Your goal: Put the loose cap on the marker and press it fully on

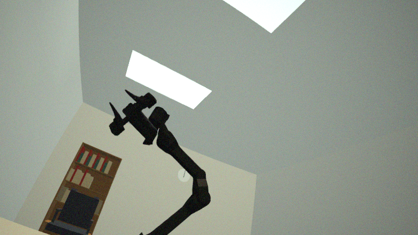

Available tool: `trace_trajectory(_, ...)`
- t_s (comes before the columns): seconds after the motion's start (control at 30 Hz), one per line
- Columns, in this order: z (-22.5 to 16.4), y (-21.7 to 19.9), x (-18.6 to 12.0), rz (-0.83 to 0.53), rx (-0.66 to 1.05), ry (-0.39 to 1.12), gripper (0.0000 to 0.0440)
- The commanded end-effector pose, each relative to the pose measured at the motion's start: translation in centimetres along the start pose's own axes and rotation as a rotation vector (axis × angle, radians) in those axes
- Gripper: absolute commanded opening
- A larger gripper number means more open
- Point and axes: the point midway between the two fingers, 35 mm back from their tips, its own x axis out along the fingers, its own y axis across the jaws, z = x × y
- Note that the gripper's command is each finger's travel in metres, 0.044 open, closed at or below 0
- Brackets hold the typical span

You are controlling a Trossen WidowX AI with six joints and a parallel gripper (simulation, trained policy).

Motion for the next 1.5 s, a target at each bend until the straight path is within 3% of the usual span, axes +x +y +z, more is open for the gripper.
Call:
trace_trajectory(0.0, -0.7, -0.5, 0.7, -0.006, 0.002, 0.042, 0.0307)
trace_trajectory(1.47, -12.5, -5.1, 7.4, -0.076, 0.000, 0.543, 0.0308)
